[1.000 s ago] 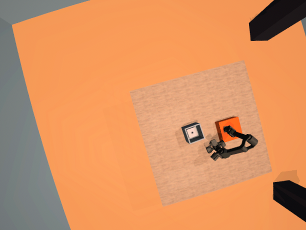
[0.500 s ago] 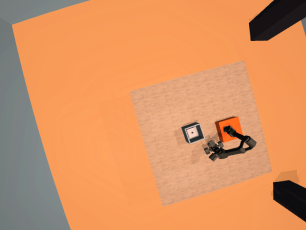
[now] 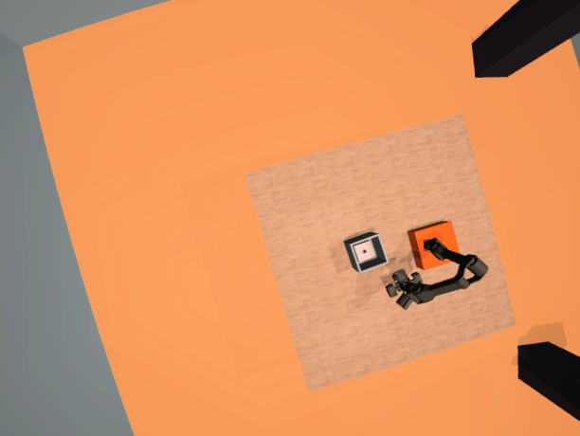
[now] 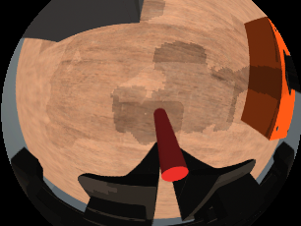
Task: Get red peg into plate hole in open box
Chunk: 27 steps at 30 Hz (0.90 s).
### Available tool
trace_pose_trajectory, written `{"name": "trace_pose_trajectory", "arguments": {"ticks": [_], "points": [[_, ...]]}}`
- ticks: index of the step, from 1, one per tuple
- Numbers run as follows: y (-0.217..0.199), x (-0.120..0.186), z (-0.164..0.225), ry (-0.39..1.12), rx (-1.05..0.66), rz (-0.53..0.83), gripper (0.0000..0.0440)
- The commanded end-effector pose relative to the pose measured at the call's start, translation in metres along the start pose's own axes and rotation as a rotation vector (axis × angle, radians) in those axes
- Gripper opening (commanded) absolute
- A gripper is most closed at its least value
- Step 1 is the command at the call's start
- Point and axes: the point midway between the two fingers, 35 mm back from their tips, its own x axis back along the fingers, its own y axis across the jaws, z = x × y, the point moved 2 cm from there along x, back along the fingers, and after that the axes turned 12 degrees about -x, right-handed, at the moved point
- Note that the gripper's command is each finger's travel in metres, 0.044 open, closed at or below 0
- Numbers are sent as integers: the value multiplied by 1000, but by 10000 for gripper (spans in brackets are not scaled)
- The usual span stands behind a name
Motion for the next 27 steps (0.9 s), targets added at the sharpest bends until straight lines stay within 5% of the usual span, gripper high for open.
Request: {"name": "trace_pose_trajectory", "arguments": {"ticks": [1, 27], "points": [[5, 8, 3, 24, -15, -19, 0], [67, 105, -4, 90, -26, -235, 0]]}}
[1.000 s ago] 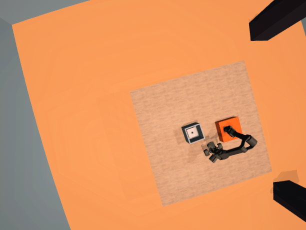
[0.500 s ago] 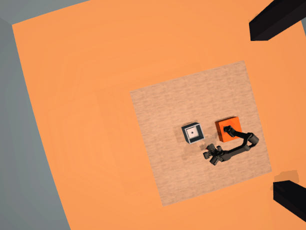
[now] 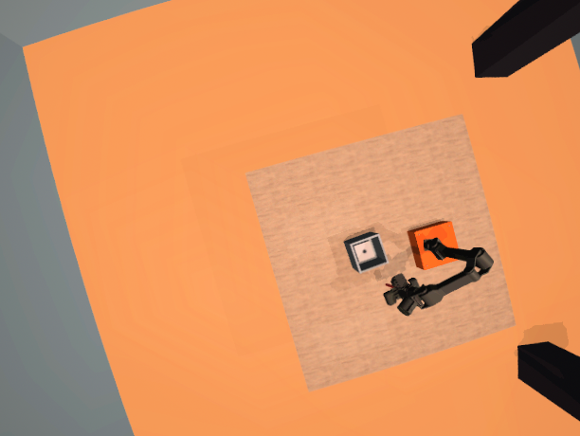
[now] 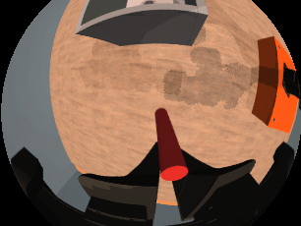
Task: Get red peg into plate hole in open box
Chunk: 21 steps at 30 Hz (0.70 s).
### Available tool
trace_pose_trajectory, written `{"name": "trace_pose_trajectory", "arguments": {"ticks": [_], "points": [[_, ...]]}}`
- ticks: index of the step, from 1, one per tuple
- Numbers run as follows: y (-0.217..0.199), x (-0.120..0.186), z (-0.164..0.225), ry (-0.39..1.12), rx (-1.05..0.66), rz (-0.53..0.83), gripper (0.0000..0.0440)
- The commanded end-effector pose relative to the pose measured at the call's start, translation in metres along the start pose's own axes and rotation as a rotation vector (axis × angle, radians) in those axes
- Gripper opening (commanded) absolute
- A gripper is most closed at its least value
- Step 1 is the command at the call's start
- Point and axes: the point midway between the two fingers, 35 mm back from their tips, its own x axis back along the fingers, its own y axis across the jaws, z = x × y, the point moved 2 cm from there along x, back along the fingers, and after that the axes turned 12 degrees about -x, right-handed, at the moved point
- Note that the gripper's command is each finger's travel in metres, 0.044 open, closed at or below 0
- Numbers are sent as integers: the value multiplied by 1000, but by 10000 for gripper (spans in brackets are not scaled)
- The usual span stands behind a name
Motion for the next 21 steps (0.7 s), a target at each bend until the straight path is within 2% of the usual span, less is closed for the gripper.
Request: {"name": "trace_pose_trajectory", "arguments": {"ticks": [1, 11, 21], "points": [[10, 13, -6, -8, 0, -28, 0], [40, 43, -36, -60, -29, -80, 0], [56, 54, -74, -127, -72, -74, 0]]}}
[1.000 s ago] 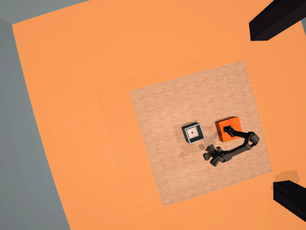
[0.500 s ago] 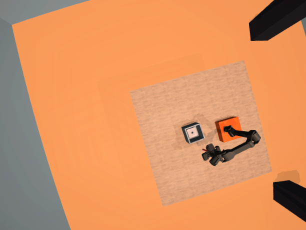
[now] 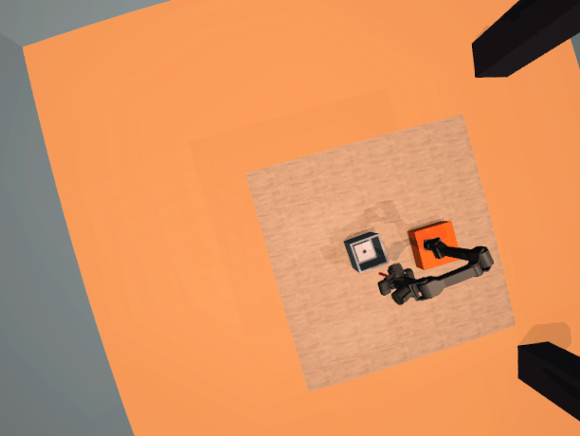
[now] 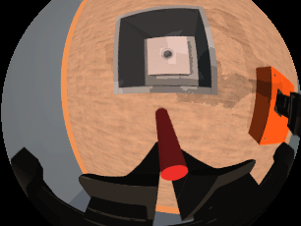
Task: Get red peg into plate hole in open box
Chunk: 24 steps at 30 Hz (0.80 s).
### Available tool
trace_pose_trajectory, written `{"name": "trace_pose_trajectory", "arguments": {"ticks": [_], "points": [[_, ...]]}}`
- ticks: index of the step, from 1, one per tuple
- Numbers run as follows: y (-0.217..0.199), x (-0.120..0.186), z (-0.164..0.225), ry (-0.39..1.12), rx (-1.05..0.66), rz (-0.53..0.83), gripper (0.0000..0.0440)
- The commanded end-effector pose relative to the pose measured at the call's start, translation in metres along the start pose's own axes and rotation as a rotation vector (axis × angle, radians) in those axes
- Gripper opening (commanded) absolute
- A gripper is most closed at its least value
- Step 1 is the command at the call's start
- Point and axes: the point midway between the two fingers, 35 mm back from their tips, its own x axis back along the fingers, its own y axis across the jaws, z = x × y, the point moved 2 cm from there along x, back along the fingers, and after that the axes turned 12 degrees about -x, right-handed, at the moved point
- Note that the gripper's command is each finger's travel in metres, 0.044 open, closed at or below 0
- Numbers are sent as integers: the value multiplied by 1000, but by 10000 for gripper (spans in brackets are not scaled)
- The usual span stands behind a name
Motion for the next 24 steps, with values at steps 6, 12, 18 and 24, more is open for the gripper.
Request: {"name": "trace_pose_trajectory", "arguments": {"ticks": [6, 12, 18, 24], "points": [[8, -4, -27, -52, -22, 39, 0], [13, -9, -43, -71, -34, 71, 0], [18, -15, -57, -80, -40, 105, 0], [20, -23, -69, -86, -41, 139, 0]]}}
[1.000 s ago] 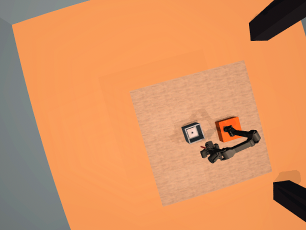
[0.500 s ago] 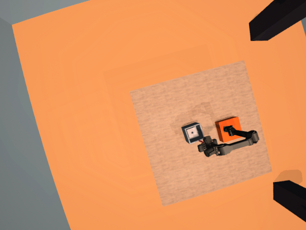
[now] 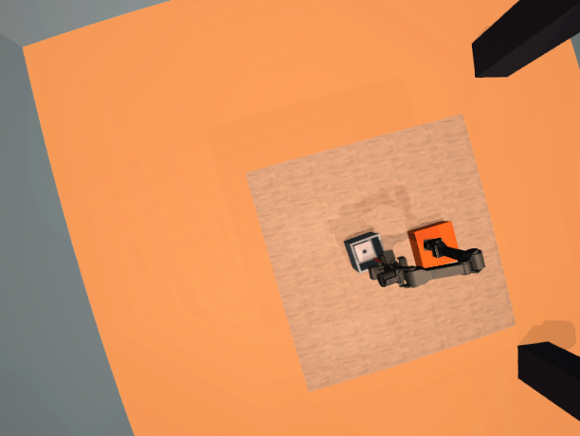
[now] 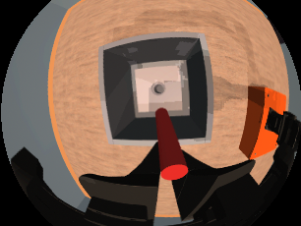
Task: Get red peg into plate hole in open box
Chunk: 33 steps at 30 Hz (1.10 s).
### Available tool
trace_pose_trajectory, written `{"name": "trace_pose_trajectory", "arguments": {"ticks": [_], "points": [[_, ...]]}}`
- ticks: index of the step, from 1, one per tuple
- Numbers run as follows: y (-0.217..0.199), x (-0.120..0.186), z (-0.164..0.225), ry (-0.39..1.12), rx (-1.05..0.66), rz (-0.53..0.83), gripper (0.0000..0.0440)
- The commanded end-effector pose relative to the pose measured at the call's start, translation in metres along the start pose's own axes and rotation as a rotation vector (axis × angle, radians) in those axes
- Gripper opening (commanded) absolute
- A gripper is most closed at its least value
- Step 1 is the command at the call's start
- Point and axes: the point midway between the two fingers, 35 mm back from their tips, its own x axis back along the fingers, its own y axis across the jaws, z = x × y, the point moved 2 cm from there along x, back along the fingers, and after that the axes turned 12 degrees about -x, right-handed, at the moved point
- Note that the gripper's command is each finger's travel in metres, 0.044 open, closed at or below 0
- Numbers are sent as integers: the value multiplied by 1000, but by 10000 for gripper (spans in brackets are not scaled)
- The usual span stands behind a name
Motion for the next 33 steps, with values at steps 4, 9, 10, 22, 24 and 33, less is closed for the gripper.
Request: {"name": "trace_pose_trajectory", "arguments": {"ticks": [4, 9, 10, 22, 24, 33], "points": [[2, -13, -10, -3, 4, 44, 1], [4, -27, -16, 2, 7, 69, 5], [4, -29, -17, 5, 8, 75, 7], [7, -62, -22, 38, 10, 113, 10], [7, -67, -24, 40, 11, 117, 1], [8, -91, -24, 52, 37, 132, 0]]}}
